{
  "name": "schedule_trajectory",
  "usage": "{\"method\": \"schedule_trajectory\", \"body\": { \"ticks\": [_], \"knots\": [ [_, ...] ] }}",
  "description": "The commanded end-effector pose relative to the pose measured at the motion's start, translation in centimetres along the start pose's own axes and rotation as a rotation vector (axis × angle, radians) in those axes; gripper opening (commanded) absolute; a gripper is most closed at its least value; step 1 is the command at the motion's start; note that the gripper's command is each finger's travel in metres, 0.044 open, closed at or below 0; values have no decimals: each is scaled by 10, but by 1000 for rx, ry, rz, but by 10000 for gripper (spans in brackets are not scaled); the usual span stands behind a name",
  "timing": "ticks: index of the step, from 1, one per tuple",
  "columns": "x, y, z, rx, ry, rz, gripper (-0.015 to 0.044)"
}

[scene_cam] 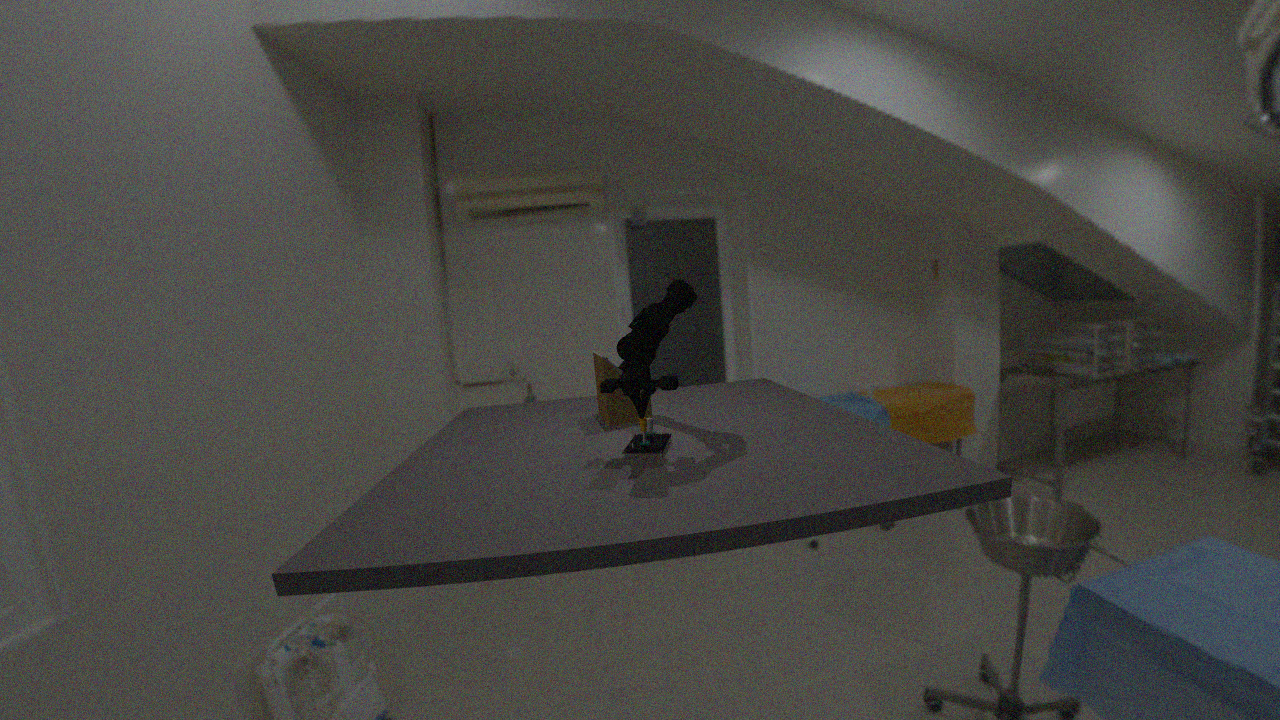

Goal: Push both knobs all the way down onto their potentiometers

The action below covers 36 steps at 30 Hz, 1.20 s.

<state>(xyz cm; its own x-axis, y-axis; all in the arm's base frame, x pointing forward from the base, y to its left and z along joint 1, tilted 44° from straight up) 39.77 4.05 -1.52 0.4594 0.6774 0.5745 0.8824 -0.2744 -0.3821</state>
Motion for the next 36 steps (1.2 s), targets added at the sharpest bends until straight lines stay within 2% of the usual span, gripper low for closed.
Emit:
{"method": "schedule_trajectory", "body": {
  "ticks": [1, 36],
  "knots": [
    [3, -1, 7, 5, 1, -7, 0],
    [3, -1, 23, 5, 2, -7, 0]
  ]
}}
Point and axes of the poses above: the point midway between the two fingers, 35 mm back from their tips, its own z axis out along the fingers, its own x axis across the jaws, y = z × x, the point moved 3 cm from there along -z, back along the fingers, and after that the axes turned 11 degrees about z, right-handed, at the moved point
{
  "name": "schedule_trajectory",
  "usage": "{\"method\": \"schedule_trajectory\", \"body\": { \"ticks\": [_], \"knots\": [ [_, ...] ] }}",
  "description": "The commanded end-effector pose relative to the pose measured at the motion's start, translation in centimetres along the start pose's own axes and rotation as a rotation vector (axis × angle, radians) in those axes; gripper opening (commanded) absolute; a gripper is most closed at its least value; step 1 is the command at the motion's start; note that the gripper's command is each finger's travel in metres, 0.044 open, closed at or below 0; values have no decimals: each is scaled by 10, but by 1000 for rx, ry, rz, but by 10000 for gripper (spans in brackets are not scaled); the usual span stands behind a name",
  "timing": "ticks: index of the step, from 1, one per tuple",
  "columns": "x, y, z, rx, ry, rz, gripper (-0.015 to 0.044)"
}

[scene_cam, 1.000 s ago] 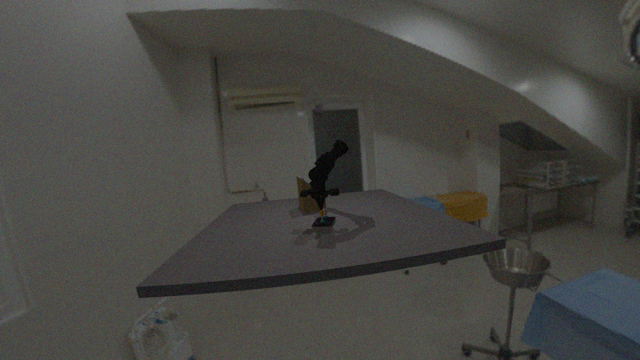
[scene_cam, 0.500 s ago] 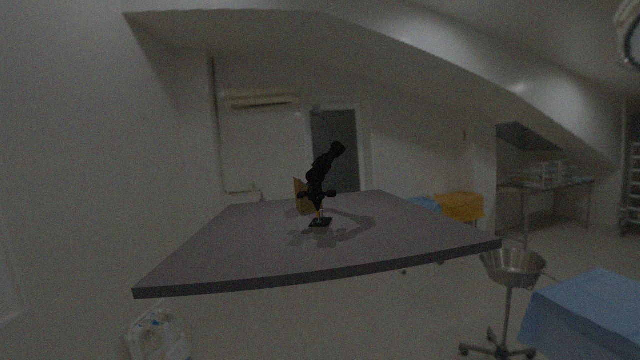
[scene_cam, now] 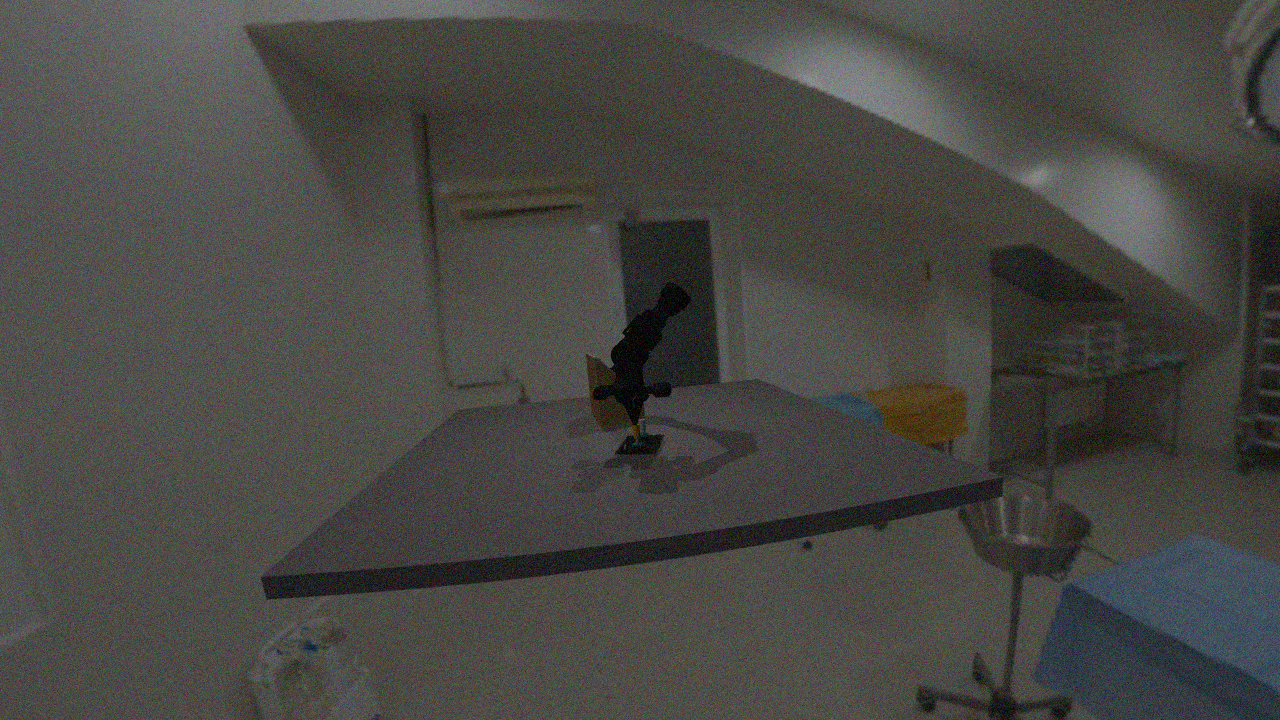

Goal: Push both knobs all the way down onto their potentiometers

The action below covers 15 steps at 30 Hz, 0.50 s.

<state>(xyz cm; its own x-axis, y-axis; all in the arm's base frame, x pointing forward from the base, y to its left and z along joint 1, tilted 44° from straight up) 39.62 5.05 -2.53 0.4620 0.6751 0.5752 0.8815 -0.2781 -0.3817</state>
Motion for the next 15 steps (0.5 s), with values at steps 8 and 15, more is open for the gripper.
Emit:
{"method": "schedule_trajectory", "body": {
  "ticks": [8, 15],
  "knots": [
    [2, -1, 9, 8, -1, -10, 0],
    [2, -1, 11, 8, -1, -10, 0]
  ]
}}
Point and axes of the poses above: the point midway between the two fingers, 35 mm back from their tips, its own z axis out along the fingers, its own x axis across the jaws, y = z × x, the point moved 3 cm from there along -z, back along the fingers, and after that the axes turned 11 degrees about z, right-handed, at the moved point
